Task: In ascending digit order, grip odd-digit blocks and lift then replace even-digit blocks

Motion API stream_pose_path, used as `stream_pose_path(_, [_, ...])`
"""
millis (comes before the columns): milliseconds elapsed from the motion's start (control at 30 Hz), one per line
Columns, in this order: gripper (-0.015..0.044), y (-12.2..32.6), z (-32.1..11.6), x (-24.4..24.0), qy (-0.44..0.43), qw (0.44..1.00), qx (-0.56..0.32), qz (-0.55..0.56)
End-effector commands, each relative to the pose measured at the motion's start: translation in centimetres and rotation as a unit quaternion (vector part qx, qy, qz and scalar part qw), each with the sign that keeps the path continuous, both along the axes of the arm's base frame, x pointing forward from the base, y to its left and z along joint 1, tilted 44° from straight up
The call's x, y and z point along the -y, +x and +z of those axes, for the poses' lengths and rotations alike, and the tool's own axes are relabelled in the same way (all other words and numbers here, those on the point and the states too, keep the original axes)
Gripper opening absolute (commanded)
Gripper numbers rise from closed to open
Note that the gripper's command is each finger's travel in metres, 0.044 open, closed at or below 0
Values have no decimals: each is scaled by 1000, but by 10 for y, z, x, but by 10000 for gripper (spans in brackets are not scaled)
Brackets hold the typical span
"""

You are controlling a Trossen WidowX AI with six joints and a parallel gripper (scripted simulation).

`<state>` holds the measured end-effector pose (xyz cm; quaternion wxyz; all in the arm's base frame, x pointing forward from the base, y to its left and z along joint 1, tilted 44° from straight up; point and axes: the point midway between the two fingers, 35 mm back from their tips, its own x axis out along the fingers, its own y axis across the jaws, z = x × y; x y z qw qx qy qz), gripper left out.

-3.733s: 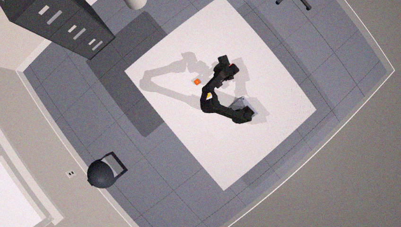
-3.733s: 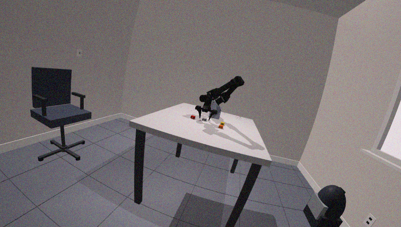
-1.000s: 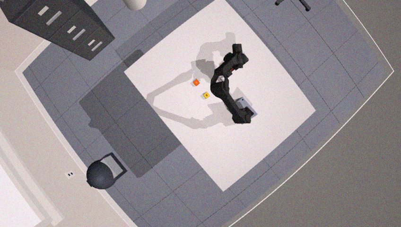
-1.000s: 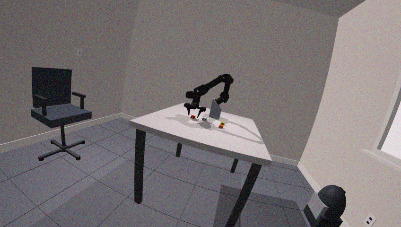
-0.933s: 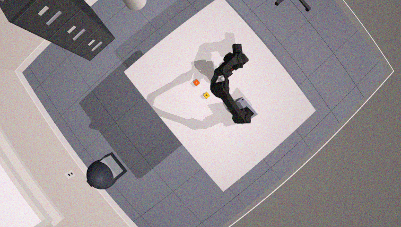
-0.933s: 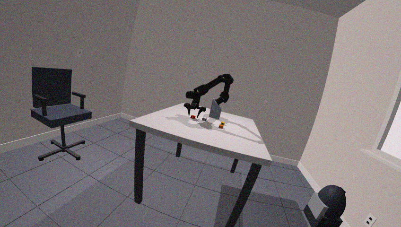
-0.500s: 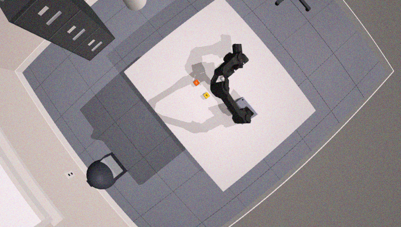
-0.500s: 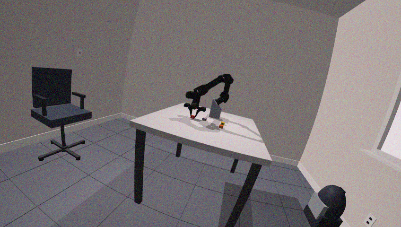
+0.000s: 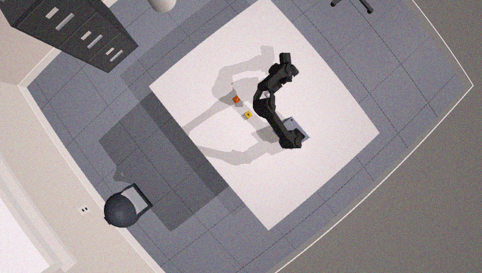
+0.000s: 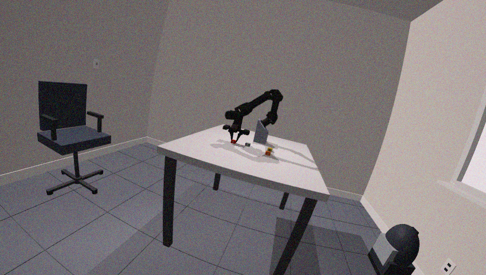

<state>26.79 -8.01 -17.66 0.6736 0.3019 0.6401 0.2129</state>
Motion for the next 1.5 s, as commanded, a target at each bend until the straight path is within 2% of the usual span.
stream_pose_path(0, [120,1,0,0,2,1000,1,-2])
stream_pose_path(800, [120,-1,11,10,1,1000,1,-2])
stream_pose_path(1467, [120,1,0,0,2,1000,1,-2])
